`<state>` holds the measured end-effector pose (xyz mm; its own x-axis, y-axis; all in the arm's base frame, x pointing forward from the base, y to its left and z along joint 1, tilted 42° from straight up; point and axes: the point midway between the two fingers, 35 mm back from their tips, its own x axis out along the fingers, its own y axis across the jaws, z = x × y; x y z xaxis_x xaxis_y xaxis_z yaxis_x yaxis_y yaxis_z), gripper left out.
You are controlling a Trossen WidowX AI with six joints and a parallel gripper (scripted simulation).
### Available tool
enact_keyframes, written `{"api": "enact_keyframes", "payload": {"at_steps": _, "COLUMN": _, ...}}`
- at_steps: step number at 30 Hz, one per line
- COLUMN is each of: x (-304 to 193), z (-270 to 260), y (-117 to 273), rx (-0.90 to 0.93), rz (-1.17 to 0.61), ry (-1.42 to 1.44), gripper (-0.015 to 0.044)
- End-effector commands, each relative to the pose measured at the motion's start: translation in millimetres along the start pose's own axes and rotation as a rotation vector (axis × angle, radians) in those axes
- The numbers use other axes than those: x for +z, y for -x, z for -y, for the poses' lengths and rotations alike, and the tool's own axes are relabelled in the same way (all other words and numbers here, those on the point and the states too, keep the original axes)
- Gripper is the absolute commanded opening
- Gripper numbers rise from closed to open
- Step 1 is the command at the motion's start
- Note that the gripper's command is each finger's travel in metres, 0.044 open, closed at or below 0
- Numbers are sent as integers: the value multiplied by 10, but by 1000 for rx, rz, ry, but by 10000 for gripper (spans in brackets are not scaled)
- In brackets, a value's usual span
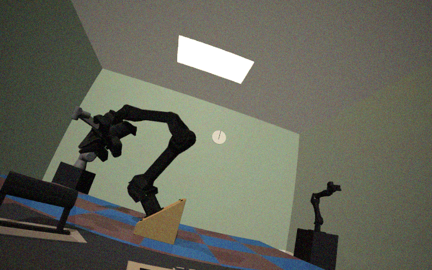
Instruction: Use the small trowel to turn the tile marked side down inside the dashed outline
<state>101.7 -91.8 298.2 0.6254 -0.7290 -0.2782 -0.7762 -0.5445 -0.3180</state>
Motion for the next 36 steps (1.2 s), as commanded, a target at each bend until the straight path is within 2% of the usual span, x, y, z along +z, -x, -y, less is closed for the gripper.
{"api": "enact_keyframes", "payload": {"at_steps": 1, "x": 0, "z": 0, "y": 0, "rx": 0, "rz": 0, "ry": 0, "gripper": 100}}
{"api": "enact_keyframes", "payload": {"at_steps": 6, "x": 0, "z": 0, "y": 0, "rx": 0, "rz": 0, "ry": 0, "gripper": 100}}
{"api": "enact_keyframes", "payload": {"at_steps": 10, "x": 0, "z": 0, "y": 0, "rx": 0, "rz": 0, "ry": 0, "gripper": 0}}
{"api": "enact_keyframes", "payload": {"at_steps": 26, "x": 0, "z": 0, "y": 0, "rx": 0, "rz": 0, "ry": 0, "gripper": 0}}
{"api": "enact_keyframes", "payload": {"at_steps": 36, "x": -12, "z": -23, "y": -8, "rx": -13, "rz": 38, "ry": 49, "gripper": 258}}
